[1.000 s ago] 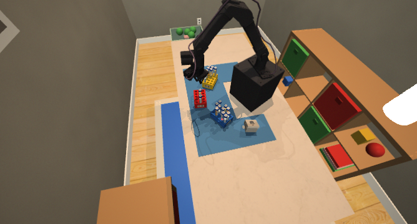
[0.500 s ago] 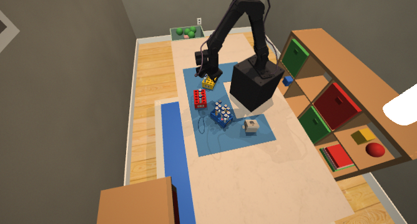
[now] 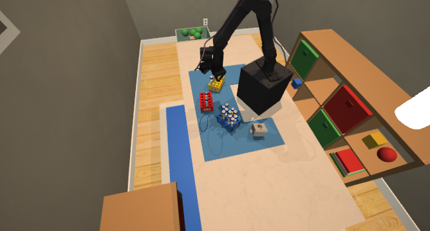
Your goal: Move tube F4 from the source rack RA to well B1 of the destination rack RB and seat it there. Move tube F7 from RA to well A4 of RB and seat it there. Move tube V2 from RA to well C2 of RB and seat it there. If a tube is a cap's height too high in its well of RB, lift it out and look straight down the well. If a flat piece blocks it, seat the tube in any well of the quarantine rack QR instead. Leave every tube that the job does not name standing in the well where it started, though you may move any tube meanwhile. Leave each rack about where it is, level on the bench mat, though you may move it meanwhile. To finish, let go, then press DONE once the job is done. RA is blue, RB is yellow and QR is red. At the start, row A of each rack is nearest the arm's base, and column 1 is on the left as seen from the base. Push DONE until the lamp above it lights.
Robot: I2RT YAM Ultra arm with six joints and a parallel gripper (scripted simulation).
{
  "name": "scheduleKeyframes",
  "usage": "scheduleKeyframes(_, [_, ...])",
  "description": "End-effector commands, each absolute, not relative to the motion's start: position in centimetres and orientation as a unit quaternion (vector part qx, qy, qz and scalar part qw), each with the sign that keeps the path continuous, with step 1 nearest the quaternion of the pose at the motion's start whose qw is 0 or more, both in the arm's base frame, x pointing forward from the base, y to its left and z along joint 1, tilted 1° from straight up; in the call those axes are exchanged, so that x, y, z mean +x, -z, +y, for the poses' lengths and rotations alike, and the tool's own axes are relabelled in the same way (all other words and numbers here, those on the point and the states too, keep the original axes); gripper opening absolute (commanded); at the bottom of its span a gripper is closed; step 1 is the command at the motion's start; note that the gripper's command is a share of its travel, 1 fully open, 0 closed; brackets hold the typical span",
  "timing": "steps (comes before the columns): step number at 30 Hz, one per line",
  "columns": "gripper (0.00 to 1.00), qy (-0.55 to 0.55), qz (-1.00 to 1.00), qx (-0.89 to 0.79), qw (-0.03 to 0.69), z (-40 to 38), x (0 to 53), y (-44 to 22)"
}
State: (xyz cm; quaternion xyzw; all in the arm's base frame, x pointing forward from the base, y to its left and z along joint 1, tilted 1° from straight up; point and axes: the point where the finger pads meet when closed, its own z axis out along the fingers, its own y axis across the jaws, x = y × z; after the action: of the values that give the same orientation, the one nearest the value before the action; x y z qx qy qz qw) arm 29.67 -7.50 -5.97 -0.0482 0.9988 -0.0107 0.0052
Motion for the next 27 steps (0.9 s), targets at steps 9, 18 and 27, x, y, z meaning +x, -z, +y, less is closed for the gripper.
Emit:
scheduleKeyframes(9, [0.30, 0.008, 0.998, -0.059, 0.004, -12.8, 30.0, 6.0])
scheduleKeyframes(18, [0.30, 0.008, 0.998, -0.059, 0.005, -17.5, 29.9, 5.9])
scheduleKeyframes(27, [0.30, -0.003, 0.998, -0.069, -0.009, -17.9, 28.9, 6.5])
